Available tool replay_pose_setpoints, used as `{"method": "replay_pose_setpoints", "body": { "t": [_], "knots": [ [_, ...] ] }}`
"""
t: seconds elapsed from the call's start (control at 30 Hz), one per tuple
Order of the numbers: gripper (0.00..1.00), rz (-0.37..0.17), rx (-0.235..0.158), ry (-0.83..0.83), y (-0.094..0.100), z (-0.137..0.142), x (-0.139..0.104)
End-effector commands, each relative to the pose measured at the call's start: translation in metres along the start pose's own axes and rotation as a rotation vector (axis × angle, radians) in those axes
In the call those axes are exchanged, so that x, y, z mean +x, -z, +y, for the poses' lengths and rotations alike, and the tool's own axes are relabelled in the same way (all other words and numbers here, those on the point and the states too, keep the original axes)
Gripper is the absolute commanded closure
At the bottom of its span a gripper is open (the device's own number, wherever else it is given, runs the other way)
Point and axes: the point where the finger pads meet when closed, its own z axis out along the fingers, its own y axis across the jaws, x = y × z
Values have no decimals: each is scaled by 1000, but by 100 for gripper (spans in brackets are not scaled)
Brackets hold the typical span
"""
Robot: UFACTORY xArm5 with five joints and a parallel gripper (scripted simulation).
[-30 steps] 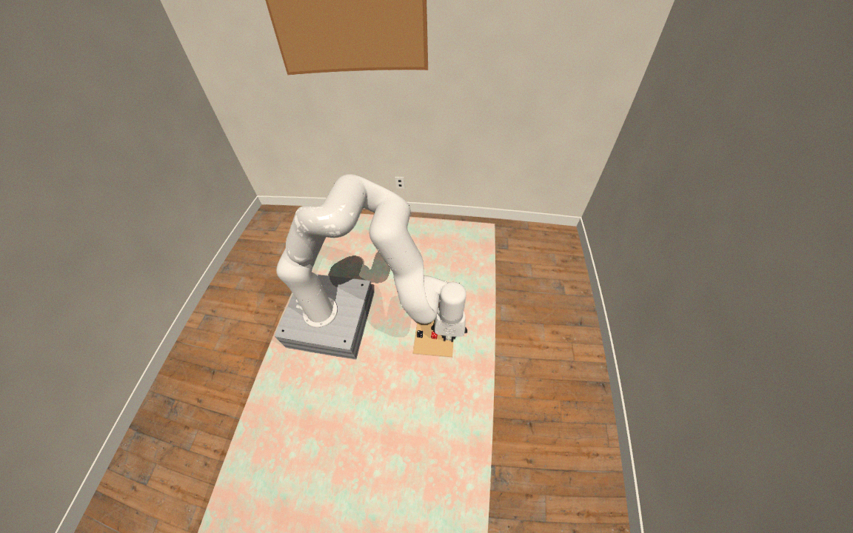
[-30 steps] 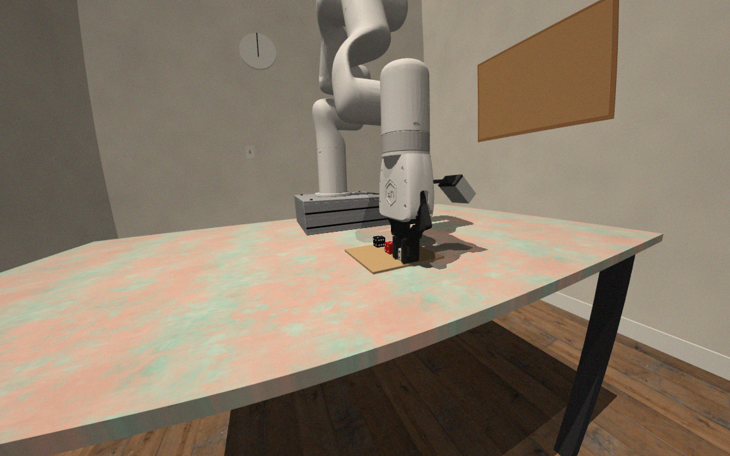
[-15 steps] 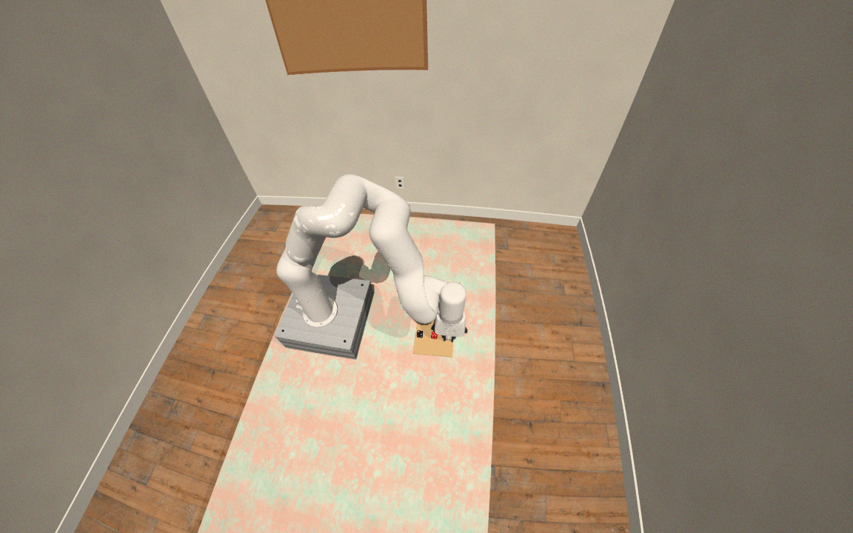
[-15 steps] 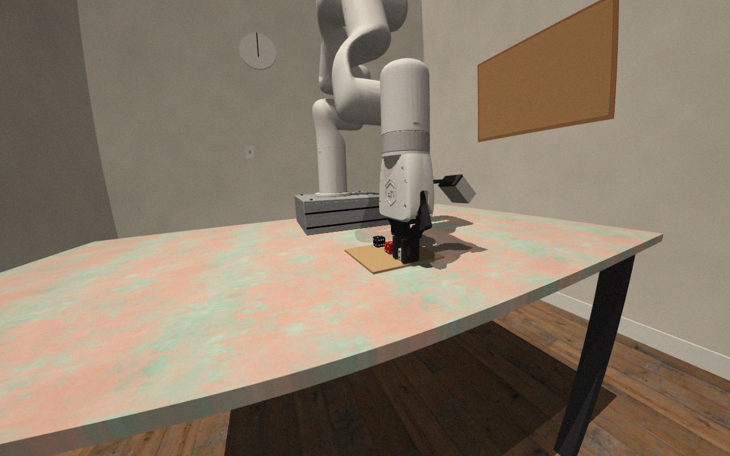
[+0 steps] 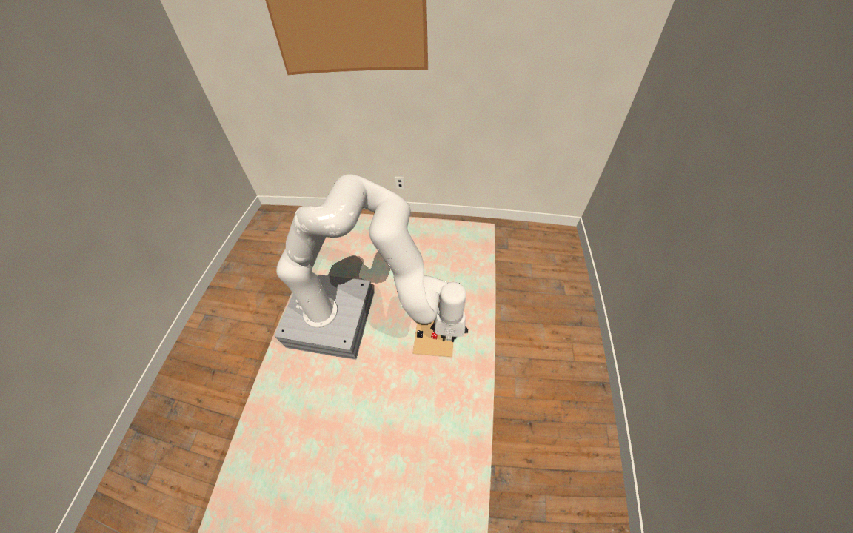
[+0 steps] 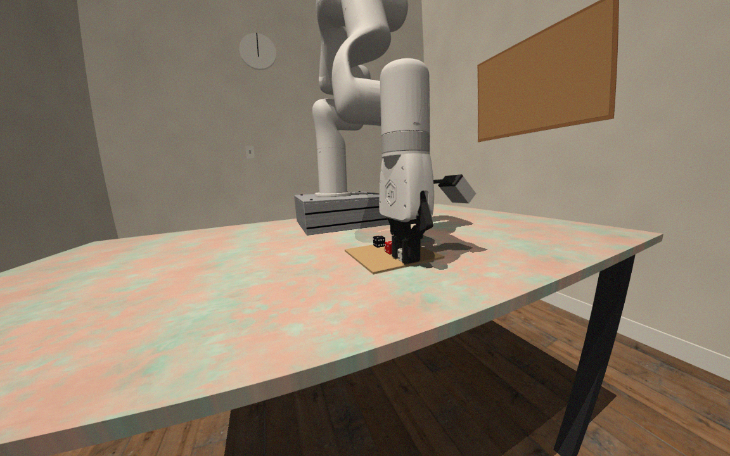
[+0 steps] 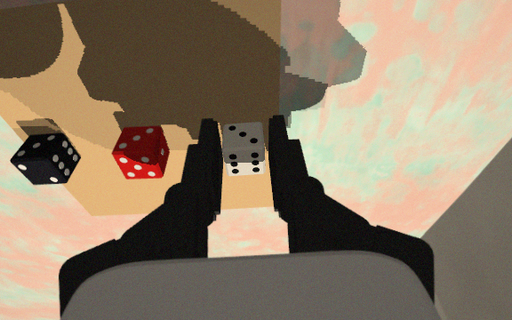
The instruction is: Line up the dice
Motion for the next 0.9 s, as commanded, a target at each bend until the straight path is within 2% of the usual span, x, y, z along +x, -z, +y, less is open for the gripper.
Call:
{"method": "replay_pose_setpoints", "body": {
  "t": [0.0,0.1,0.13,0.63,0.87],
  "knots": [
    [68,0,-3,0,1,1,0],
    [68,0,-3,0,1,1,0],
    [64,0,-3,0,1,1,0],
    [64,0,-3,0,4,1,0],
    [64,0,-4,0,28,1,0]
  ]
}}
